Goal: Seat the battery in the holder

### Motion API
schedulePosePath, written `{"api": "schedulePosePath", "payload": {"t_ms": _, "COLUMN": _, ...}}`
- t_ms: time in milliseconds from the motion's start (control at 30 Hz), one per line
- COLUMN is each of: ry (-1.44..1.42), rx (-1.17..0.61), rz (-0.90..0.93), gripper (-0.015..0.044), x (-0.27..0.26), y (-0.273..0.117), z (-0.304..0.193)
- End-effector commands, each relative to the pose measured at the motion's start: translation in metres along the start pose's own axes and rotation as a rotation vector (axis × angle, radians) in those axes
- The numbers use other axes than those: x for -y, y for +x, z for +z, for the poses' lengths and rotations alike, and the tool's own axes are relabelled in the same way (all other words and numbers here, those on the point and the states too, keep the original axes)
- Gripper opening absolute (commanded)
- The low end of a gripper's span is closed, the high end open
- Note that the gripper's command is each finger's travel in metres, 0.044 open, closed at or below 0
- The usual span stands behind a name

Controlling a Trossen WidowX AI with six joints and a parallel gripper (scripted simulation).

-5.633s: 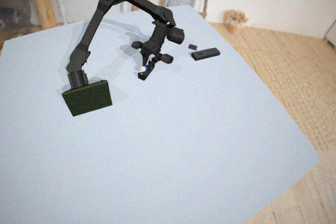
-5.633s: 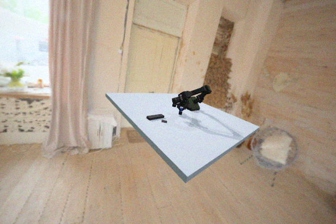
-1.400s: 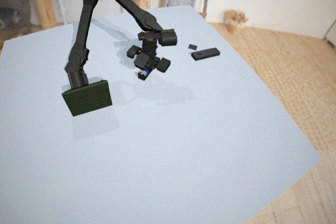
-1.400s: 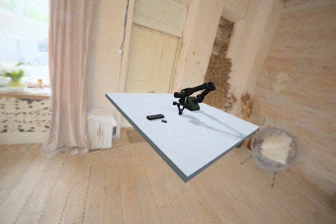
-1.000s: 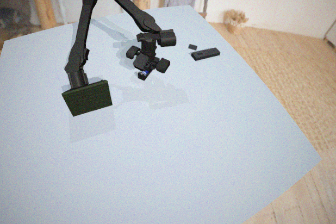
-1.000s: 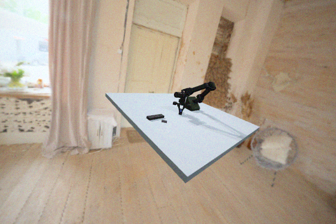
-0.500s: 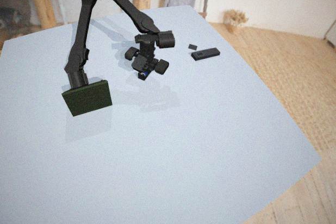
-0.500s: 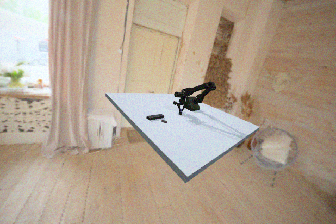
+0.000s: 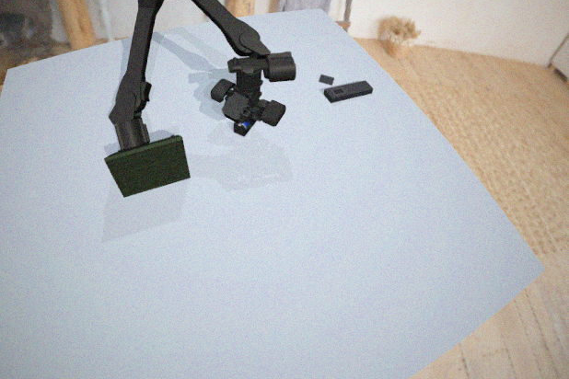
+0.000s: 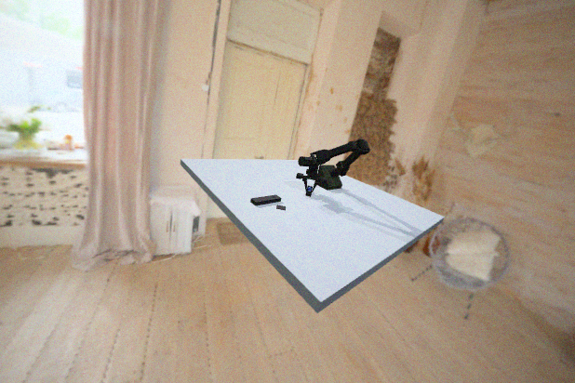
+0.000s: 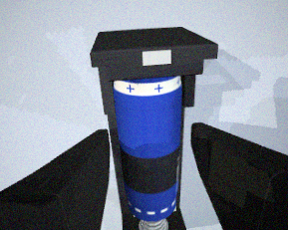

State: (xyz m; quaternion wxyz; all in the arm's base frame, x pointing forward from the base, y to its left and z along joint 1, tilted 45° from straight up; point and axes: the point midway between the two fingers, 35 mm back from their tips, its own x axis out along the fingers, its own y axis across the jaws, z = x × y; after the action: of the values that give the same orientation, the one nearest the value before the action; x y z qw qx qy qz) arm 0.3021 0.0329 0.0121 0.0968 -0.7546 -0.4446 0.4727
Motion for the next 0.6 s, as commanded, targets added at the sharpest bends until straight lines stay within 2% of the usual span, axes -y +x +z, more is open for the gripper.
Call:
{"api": "schedulePosePath", "payload": {"t_ms": 0, "ry": -0.004, "rx": -0.001, "rz": 0.003, "gripper": 0.0177, "x": 0.0, "y": -0.005, "z": -0.001}}
{"api": "schedulePosePath", "payload": {"t_ms": 267, "ry": -0.005, "rx": -0.001, "rz": 0.003, "gripper": 0.0177, "x": 0.0, "y": -0.014, "z": -0.002}}
{"api": "schedulePosePath", "payload": {"t_ms": 367, "ry": 0.004, "rx": 0.0, "rz": 0.001, "gripper": 0.0256, "x": 0.0, "y": -0.023, "z": -0.002}}
{"api": "schedulePosePath", "payload": {"t_ms": 567, "ry": -0.002, "rx": 0.003, "rz": 0.006, "gripper": 0.0413, "x": 0.003, "y": -0.074, "z": -0.006}}
